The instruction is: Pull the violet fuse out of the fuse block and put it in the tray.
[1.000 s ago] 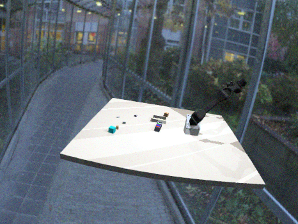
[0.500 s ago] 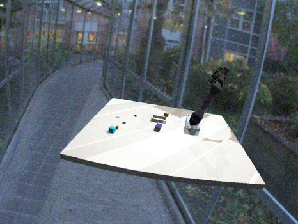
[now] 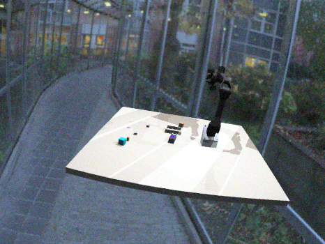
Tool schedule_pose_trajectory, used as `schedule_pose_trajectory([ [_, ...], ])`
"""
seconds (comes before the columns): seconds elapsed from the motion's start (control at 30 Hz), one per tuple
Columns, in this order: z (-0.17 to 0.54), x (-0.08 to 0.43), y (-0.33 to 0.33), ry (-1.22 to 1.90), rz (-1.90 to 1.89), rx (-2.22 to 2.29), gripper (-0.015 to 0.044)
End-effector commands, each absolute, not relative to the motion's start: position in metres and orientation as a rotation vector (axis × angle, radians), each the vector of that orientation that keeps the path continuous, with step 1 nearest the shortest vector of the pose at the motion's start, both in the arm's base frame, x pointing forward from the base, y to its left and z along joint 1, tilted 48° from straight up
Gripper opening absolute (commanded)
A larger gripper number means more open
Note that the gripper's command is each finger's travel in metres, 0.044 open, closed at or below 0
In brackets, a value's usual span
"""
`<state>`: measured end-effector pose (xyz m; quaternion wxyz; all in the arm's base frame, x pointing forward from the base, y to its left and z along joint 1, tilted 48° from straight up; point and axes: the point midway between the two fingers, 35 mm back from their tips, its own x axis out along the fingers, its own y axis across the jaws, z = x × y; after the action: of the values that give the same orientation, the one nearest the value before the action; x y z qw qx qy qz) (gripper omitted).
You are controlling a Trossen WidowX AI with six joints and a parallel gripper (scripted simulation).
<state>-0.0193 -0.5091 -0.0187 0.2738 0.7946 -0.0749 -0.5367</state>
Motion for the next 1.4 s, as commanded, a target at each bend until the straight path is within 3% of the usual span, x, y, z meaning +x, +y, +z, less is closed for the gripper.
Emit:
schedule_pose_trajectory([
  [0.0, -0.017, 0.05, -0.485, 0.085, -1.31, 2.052, 0.0074],
  [0.33, -0.022, 0.187, -0.39, 0.664, -0.919, 1.793, 0.0074],
  [0.63, -0.019, 0.27, -0.264, 1.085, -0.456, 1.459, 0.0074],
  [0.83, -0.014, 0.293, -0.164, 1.304, -0.085, 1.19, 0.0074],
  [1.07, -0.003, 0.285, -0.048, 1.479, 0.383, 0.899, 0.0074],
  [1.37, 0.004, 0.285, -0.029, 1.496, 0.448, 0.862, 0.0074],
])
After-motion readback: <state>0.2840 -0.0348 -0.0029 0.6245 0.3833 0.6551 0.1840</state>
